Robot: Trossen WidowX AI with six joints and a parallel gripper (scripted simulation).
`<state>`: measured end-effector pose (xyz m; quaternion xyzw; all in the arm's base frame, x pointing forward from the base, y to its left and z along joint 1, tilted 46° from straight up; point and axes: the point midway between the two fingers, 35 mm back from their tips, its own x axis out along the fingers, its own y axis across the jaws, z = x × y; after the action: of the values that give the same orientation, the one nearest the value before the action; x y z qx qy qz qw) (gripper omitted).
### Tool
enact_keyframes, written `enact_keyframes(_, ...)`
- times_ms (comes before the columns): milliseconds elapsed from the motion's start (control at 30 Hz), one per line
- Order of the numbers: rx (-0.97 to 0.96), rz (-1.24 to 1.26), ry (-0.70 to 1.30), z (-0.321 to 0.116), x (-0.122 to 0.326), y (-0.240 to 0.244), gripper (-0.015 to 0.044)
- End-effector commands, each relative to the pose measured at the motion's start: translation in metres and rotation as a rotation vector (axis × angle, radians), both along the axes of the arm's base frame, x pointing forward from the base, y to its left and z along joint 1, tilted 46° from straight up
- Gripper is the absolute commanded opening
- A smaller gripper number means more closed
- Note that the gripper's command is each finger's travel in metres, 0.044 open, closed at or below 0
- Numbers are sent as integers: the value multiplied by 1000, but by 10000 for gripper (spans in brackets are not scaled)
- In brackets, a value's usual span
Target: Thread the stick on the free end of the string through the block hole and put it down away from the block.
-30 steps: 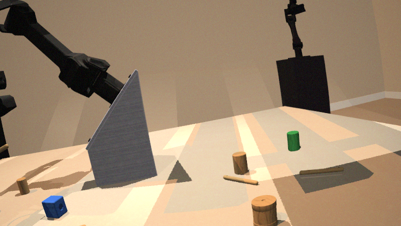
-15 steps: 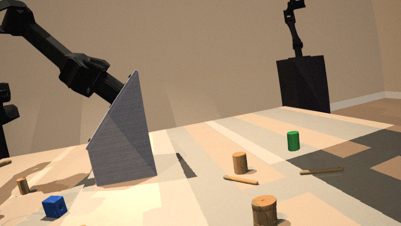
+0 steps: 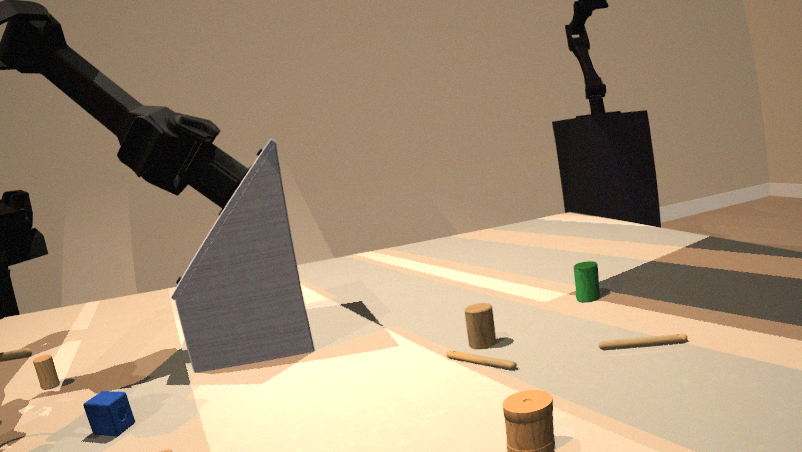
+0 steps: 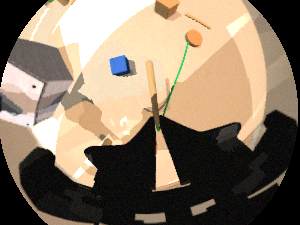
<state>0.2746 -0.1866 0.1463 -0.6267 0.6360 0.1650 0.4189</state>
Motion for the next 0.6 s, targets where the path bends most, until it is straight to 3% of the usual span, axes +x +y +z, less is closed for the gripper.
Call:
enact_keyframes(0,-19,-6,16,-8,0,-3,0)
enact_keyframes(567,-87,-35,24,-20,0,-13,0)
